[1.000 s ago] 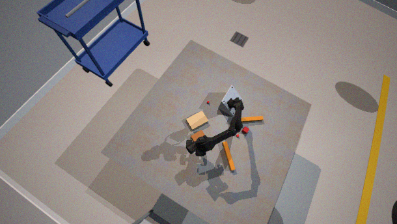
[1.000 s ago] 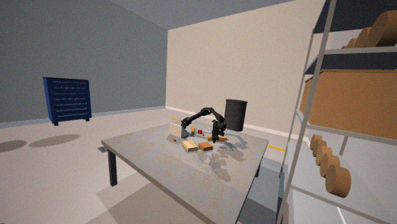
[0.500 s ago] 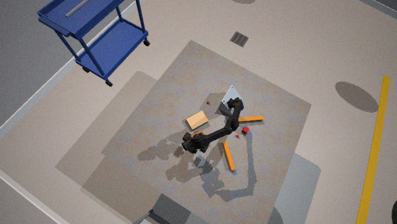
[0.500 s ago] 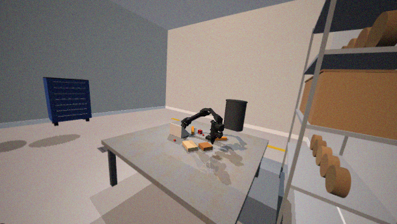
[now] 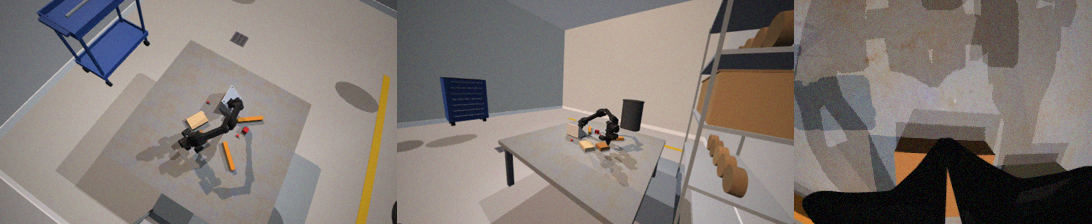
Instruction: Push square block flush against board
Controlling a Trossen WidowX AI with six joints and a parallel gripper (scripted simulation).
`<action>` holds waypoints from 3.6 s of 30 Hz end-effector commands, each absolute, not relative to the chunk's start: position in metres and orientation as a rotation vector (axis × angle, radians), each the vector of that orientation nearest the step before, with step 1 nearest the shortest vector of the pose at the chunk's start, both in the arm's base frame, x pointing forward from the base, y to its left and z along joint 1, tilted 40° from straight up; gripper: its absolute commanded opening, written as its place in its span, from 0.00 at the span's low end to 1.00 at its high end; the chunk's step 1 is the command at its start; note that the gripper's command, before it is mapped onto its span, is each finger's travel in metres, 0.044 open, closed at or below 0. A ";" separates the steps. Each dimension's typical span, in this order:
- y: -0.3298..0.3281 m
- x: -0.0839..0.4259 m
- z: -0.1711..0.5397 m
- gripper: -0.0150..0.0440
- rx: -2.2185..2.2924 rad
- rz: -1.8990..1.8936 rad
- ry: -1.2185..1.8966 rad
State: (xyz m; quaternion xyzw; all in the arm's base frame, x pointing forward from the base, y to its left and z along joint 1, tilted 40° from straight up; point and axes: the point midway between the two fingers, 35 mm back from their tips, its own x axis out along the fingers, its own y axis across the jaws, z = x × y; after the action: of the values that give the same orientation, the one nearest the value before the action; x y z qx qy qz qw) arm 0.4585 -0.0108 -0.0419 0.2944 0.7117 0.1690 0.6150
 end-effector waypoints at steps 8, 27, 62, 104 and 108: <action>0.018 0.452 -0.087 0.25 0.762 0.306 1.682; 0.021 0.440 -0.083 0.25 0.762 0.306 1.683; 0.027 0.412 -0.075 0.25 0.763 0.305 1.685; 0.024 0.425 -0.078 0.25 0.763 0.305 1.684; 0.023 0.431 -0.080 0.25 0.762 0.306 1.683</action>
State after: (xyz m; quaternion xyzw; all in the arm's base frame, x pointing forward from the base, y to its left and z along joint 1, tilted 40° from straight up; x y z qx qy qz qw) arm 0.4275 0.0238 -0.0774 0.3267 0.7232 0.1317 0.5941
